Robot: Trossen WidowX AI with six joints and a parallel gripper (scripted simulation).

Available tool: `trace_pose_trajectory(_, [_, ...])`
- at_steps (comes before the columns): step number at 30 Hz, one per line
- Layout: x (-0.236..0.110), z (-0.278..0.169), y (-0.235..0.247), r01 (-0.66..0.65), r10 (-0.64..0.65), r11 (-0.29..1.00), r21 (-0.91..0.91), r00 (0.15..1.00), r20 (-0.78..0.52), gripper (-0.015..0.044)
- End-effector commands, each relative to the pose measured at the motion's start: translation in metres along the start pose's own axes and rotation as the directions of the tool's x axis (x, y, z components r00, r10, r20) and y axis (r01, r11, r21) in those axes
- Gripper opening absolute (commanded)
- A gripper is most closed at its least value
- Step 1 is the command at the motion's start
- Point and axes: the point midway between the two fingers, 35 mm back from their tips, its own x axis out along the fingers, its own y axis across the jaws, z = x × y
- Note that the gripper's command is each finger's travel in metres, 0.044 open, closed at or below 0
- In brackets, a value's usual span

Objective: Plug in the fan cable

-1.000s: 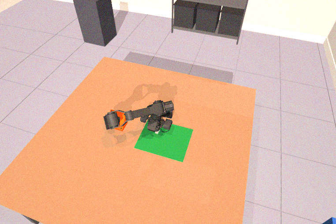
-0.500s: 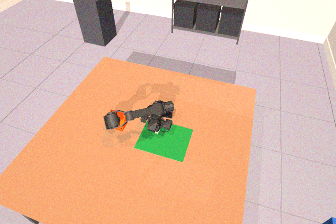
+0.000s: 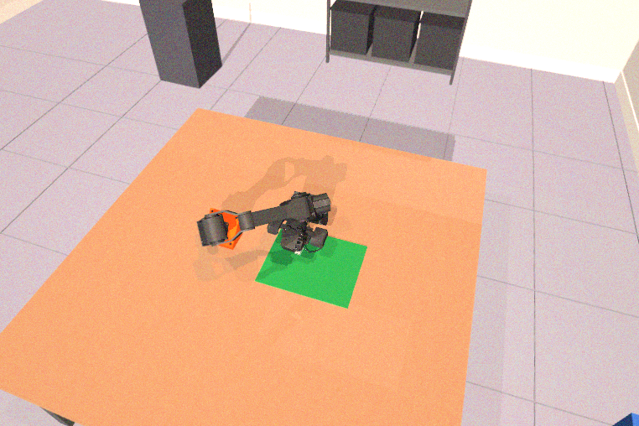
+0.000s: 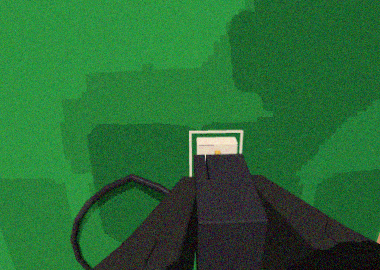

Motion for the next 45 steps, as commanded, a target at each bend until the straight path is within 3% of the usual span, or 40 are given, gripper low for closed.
trace_pose_trajectory(1, [0.005, 0.001, 0.0, 0.003, -0.003, 1.0, 0.001, 1.0, 0.004, 0.0])
trace_pose_trajectory(19, [0.012, 0.001, 0.0, 0.002, -0.002, 1.0, 0.001, 1.0, 0.005, 0.0])
trace_pose_trajectory(29, [0.008, 0.0, -0.001, 0.002, -0.002, 1.0, 0.0, 1.0, 0.001, 0.026])
trace_pose_trajectory(32, [0.006, 0.0, 0.0, 0.002, -0.002, 1.0, 0.0, 1.0, 0.001, 0.026])
trace_pose_trajectory(37, [-0.045, -0.001, 0.0, 0.003, -0.003, 1.0, 0.0, 1.0, 0.002, 0.026])
trace_pose_trajectory(45, [-0.047, 0.01, 0.002, 0.003, -0.003, 1.0, 0.0, 1.0, 0.001, 0.026])
